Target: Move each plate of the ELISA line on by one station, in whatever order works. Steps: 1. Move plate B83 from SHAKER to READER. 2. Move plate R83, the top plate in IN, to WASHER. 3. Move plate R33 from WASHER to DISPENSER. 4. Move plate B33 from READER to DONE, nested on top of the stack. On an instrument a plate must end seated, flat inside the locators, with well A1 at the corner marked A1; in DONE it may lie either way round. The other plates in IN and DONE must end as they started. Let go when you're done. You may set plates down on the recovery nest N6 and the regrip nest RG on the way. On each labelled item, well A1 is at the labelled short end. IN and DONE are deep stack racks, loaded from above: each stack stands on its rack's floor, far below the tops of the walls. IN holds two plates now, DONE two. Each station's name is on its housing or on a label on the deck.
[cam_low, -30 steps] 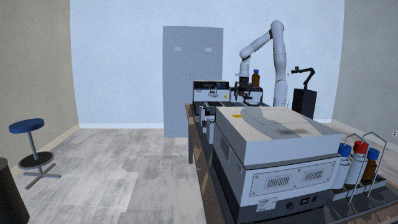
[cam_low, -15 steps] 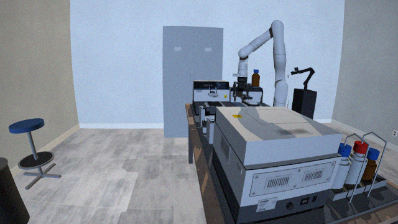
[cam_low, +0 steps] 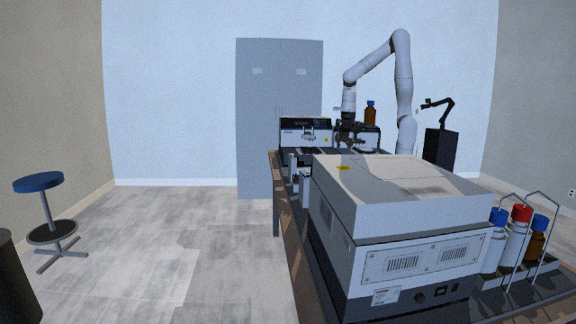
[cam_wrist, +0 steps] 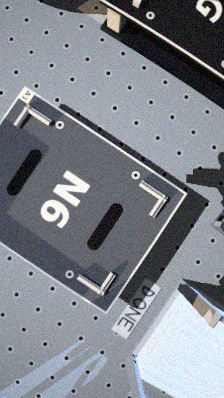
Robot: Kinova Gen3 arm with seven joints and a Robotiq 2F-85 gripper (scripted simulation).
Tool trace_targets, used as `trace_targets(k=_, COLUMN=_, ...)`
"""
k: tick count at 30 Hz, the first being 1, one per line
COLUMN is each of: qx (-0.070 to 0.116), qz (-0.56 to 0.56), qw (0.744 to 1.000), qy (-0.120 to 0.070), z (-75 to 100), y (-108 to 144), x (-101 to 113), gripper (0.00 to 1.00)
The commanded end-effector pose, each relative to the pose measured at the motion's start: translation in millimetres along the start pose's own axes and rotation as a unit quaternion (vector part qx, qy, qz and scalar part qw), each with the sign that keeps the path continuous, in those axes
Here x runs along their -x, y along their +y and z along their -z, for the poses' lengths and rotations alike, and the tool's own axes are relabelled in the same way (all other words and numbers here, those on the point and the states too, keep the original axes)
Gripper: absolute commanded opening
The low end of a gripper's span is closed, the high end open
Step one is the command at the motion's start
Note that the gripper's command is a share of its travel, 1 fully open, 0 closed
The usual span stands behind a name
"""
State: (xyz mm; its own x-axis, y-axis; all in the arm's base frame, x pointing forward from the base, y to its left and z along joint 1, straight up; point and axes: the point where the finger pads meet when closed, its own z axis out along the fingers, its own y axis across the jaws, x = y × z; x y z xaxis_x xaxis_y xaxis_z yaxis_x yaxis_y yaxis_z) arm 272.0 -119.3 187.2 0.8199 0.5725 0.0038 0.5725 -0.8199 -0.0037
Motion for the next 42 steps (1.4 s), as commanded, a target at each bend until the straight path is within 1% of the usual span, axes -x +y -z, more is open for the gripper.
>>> trace_targets(k=1, qx=0.002, qz=-0.002, qw=1.000, qy=-0.002, z=0.2, y=-4, x=-12, gripper=1.00)
trace_targets(k=6, qx=0.002, qz=-0.002, qw=1.000, qy=-0.002, z=0.2, y=-9, x=-28, gripper=1.00)
trace_targets(k=8, qx=0.002, qz=-0.002, qw=1.000, qy=-0.002, z=0.2, y=-9, x=-28, gripper=1.00)
trace_targets(k=13, qx=0.002, qz=-0.002, qw=1.000, qy=-0.002, z=0.1, y=-14, x=-43, gripper=1.00)
trace_targets(k=16, qx=0.002, qz=-0.057, qw=0.998, qy=-0.002, z=0.0, y=-18, x=-53, gripper=1.00)
trace_targets(k=23, qx=0.002, qz=-0.057, qw=0.998, qy=-0.002, z=-0.1, y=-25, x=-75, gripper=1.00)
trace_targets(k=25, qx=0.002, qz=-0.057, qw=0.998, qy=-0.002, z=-0.1, y=-25, x=-75, gripper=1.00)
trace_targets(k=33, qx=0.002, qz=-0.057, qw=0.998, qy=-0.002, z=-0.2, y=-34, x=-100, gripper=1.00)
trace_targets(k=36, qx=0.002, qz=-0.112, qw=0.994, qy=-0.002, z=-0.2, y=-37, x=-109, gripper=1.00)
trace_targets(k=40, qx=0.002, qz=-0.112, qw=0.994, qy=-0.002, z=-0.3, y=-41, x=-122, gripper=1.00)
trace_targets(k=42, qx=0.002, qz=-0.112, qw=0.994, qy=-0.002, z=-0.3, y=-41, x=-122, gripper=1.00)
